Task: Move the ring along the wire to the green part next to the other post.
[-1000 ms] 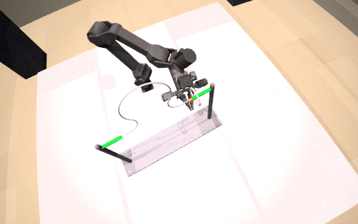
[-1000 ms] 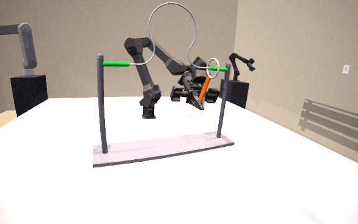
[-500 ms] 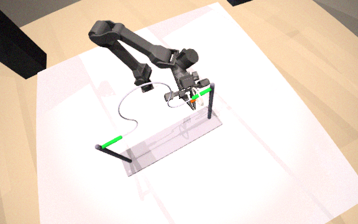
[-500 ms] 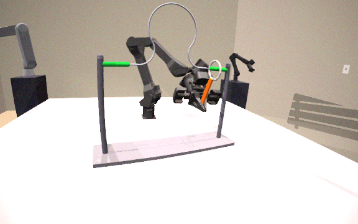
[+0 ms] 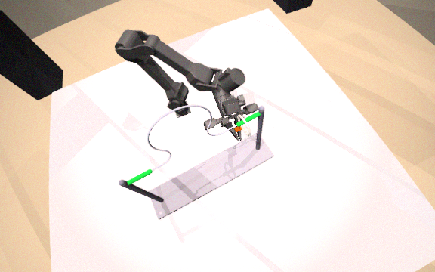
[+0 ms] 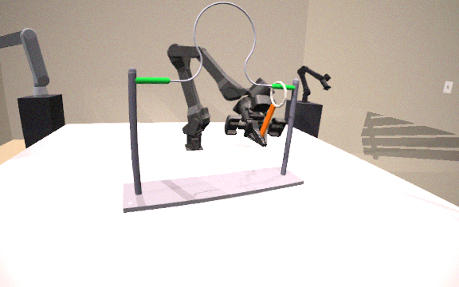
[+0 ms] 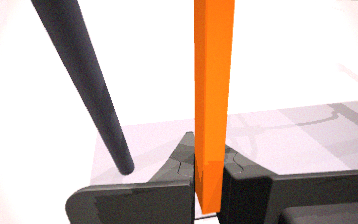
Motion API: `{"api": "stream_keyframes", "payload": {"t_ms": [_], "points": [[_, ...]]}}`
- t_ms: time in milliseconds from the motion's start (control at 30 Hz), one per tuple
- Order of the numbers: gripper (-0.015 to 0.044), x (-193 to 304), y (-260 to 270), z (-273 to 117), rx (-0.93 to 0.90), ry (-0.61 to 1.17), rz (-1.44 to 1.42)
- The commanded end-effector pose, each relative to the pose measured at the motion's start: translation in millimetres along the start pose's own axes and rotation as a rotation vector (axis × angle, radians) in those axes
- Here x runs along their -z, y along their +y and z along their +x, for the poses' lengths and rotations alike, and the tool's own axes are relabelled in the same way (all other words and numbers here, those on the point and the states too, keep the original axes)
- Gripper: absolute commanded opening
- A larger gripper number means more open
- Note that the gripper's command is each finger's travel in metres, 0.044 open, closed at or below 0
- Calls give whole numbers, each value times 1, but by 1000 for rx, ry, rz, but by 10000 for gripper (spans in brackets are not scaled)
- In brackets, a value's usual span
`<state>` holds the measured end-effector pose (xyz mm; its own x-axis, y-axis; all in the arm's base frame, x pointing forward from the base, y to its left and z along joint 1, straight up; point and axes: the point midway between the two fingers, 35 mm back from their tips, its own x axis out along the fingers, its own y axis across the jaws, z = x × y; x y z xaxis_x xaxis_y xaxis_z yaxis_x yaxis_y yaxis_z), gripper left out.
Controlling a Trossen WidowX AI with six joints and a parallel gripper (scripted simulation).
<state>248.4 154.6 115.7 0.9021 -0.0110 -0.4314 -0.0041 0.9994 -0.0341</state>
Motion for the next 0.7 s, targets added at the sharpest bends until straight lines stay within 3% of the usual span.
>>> {"api": "stream_keyframes", "payload": {"t_ms": [0, 533, 667], "points": [[-150, 2, -1, 1, 6, 2, 0], [-150, 2, -1, 1, 6, 2, 0], [-45, 1, 0, 0, 2, 2, -3]]}}
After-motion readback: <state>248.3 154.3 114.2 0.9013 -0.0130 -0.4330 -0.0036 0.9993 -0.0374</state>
